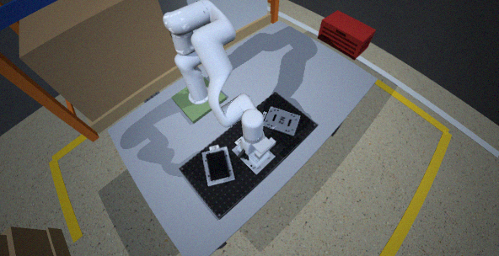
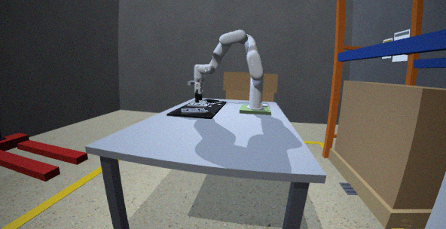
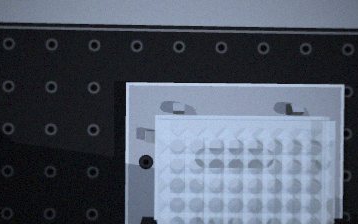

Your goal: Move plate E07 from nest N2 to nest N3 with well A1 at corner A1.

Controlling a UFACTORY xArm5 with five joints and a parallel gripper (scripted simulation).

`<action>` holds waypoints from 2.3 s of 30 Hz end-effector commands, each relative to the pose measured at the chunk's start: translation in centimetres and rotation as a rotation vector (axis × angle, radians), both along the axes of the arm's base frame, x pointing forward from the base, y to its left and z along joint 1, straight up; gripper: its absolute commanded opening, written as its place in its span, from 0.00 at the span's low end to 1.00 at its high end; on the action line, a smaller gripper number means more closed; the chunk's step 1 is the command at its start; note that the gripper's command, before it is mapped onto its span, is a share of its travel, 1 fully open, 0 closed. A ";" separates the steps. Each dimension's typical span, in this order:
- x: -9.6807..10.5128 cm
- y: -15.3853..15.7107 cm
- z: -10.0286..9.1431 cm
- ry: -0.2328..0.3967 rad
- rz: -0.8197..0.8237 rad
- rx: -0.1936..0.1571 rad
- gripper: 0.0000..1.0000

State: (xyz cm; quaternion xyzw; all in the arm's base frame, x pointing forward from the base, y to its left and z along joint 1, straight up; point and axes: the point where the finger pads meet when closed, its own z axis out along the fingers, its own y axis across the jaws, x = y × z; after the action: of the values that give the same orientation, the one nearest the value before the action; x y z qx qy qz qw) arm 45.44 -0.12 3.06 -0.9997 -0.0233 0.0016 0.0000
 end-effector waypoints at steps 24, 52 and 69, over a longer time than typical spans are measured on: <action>0.1 0.0 -1.0 -0.003 0.000 0.002 0.00; 0.1 0.0 -1.1 -0.003 0.000 0.002 1.00; 0.1 0.0 -1.1 -0.003 0.000 0.002 1.00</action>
State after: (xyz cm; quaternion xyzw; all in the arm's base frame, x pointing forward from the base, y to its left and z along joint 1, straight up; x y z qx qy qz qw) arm 45.44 -0.12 1.82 -0.9997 -0.0233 0.0017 0.0000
